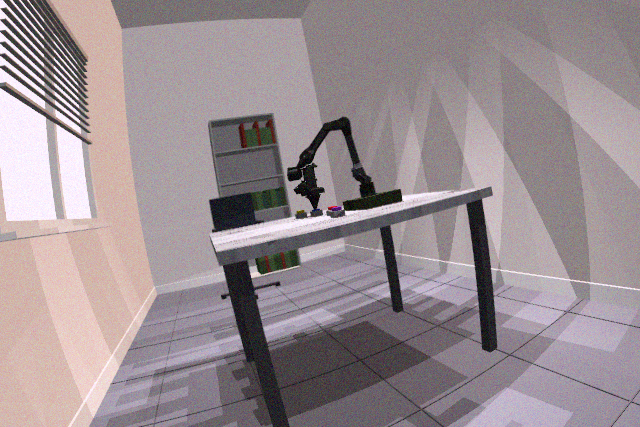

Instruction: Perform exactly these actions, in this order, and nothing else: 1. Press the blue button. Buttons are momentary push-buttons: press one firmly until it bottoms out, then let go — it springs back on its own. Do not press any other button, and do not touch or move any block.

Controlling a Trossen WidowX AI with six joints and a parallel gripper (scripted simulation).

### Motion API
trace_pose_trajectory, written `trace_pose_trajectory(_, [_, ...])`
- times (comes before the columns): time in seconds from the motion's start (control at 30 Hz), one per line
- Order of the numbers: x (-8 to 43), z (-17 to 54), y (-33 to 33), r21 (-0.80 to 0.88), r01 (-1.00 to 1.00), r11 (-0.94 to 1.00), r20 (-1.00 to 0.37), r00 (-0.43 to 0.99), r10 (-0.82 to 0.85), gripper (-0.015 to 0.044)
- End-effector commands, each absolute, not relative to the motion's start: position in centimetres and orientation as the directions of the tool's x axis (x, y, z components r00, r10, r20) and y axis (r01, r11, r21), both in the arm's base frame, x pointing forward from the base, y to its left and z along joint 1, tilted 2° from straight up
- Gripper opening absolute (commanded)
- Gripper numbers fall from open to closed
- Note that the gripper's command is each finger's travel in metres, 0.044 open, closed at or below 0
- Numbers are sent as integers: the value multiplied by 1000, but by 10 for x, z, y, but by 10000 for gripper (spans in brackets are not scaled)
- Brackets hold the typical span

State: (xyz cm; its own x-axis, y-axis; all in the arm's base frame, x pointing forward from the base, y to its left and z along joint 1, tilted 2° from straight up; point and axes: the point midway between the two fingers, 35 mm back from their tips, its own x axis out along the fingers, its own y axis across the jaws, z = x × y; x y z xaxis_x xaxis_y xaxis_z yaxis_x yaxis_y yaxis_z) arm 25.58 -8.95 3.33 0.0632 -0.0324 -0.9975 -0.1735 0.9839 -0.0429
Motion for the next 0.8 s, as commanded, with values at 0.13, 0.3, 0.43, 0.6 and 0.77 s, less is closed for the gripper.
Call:
trace_pose_trajectory(0.13, [254, 32, -90, -45, -177, 983, -998, 57, -35, 20])
trace_pose_trajectory(0.3, [255, 35, -89, -43, -174, 984, -998, 62, -32, 20])
trace_pose_trajectory(0.43, [252, 65, -89, -45, -177, 983, -998, 57, -35, 20])
trace_pose_trajectory(0.6, [254, 65, -87, -44, -177, 983, -998, 57, -35, 46])
trace_pose_trajectory(0.77, [275, 75, -32, -36, -177, 984, -998, 57, -26, 178])
